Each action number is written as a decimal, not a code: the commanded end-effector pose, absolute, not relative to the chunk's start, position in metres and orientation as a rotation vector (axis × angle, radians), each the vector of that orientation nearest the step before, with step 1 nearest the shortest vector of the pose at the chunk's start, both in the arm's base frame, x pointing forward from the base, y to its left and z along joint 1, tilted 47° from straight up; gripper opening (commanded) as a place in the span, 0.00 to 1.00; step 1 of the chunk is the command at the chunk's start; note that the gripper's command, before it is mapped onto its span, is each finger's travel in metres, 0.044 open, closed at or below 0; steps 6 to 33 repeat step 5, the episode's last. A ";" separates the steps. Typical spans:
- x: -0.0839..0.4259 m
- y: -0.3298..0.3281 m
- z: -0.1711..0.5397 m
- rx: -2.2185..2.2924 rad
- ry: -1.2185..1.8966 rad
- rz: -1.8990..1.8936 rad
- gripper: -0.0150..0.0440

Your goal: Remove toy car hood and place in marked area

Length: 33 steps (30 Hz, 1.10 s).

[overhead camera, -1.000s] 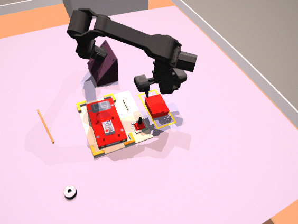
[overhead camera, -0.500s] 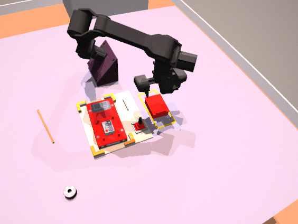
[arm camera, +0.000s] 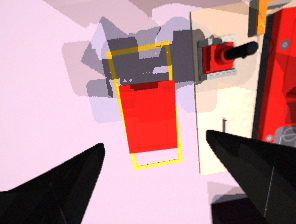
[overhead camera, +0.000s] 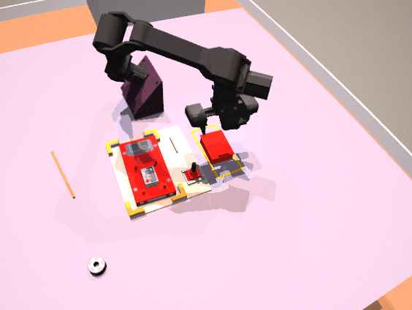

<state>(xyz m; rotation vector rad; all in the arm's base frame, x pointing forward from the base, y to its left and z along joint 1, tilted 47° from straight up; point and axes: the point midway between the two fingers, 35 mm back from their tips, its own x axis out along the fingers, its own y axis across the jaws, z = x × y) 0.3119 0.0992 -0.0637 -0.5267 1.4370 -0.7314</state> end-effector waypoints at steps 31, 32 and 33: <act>0.312 0.100 -0.064 -0.522 1.438 -0.733 1.00; 0.312 0.100 -0.064 -0.522 1.438 -0.733 1.00; 0.312 0.100 -0.064 -0.522 1.438 -0.733 1.00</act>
